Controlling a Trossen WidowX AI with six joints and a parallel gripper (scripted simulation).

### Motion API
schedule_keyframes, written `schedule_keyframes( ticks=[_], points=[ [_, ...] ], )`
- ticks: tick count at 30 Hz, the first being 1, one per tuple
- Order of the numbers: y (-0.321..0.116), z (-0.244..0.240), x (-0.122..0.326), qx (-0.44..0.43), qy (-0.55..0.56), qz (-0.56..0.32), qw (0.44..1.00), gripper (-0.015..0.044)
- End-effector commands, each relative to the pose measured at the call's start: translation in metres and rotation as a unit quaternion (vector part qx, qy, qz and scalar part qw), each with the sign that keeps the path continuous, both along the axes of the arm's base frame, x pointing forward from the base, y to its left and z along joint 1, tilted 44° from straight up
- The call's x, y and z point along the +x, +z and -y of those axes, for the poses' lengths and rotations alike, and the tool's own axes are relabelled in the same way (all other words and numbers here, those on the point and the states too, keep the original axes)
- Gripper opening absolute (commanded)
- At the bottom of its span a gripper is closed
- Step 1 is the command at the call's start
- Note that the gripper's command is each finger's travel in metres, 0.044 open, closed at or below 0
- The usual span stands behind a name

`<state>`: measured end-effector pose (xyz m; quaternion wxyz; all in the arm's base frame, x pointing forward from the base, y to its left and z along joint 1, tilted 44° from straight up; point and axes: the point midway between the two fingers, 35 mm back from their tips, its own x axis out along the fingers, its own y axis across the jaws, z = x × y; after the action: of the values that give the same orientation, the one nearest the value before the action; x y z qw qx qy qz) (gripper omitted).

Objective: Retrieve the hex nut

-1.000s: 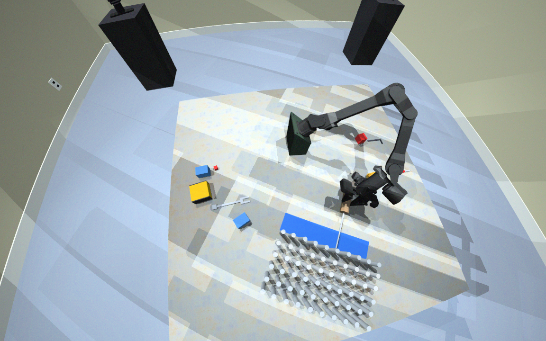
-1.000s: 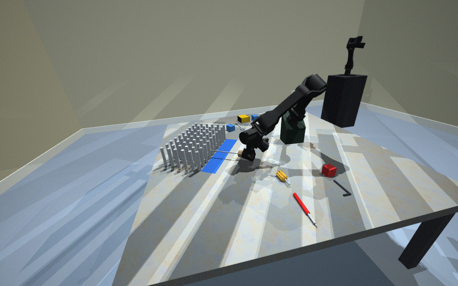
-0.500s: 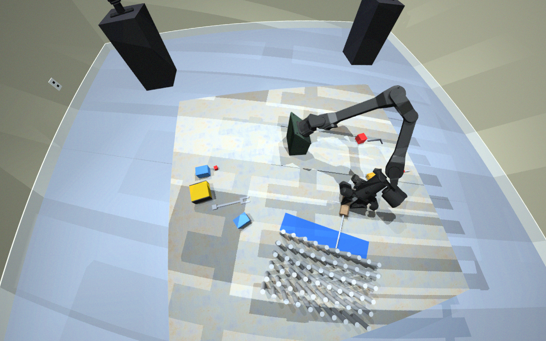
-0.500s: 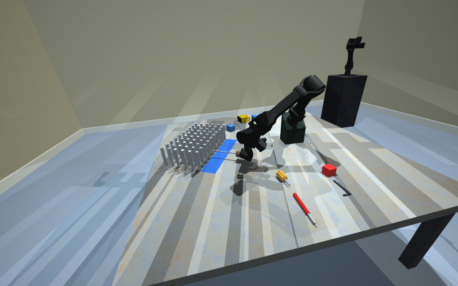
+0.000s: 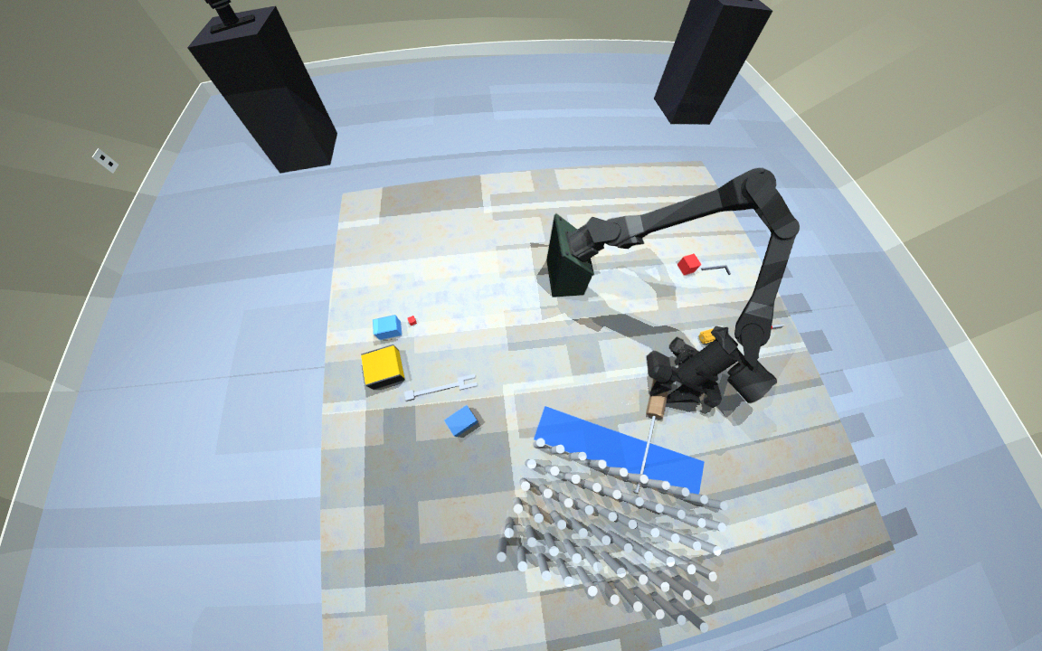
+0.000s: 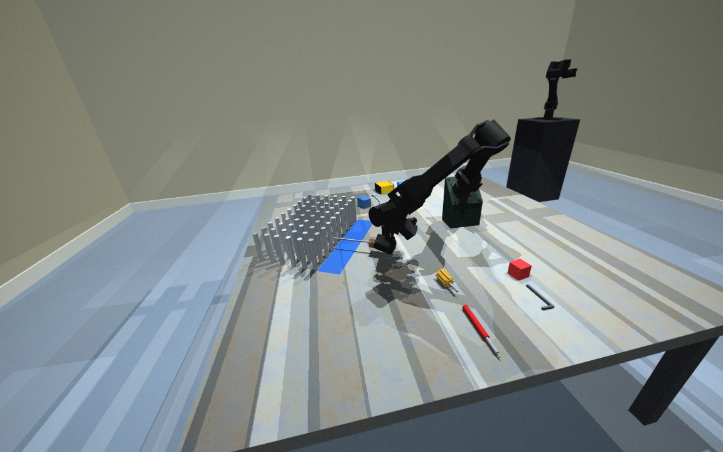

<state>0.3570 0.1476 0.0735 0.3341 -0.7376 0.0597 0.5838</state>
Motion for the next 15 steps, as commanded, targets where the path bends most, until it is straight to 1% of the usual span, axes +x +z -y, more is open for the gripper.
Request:
schedule_keyframes(
  ticks=[1, 15],
  points=[
    [0.0005, 0.0026, 0.0052, 0.0, -0.001, 0.003, 1.0, 0.0],
    [-0.0025, 0.0069, 0.015, 0.0, -0.001, 0.004, 1.0, 0.0]
  ],
)
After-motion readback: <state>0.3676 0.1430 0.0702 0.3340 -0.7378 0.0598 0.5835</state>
